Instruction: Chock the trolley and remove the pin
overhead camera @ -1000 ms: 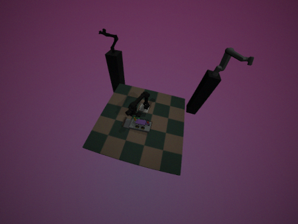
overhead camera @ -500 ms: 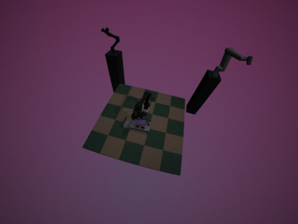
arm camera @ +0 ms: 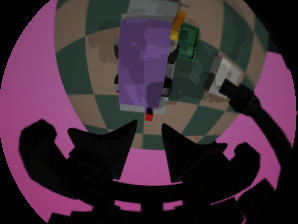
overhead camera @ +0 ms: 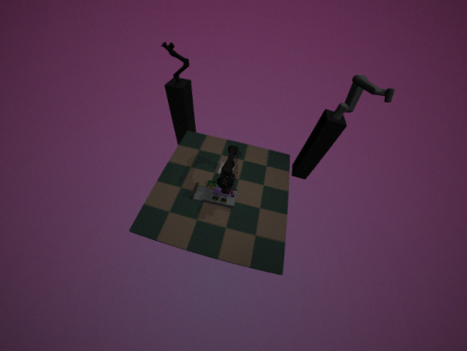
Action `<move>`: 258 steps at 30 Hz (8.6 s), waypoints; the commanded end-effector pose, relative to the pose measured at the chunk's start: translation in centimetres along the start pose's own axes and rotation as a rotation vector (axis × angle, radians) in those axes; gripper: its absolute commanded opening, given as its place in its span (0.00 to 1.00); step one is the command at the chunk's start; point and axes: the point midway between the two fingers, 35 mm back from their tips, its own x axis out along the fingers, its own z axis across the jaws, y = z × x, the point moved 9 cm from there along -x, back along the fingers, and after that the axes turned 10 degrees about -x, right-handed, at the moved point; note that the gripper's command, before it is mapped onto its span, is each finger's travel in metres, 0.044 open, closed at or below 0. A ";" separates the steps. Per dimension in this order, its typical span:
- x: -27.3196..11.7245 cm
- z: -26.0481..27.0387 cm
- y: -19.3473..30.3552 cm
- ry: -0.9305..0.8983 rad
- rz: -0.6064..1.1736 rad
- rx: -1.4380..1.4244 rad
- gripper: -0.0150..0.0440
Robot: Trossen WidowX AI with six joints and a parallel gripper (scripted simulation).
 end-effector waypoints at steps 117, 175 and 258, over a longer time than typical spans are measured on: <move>3.5 0.0 0.5 0.002 0.011 -0.038 0.25; 3.1 -5.1 4.7 0.006 0.015 -0.036 0.25; 0.0 -11.0 -17.1 0.002 -0.049 0.190 0.25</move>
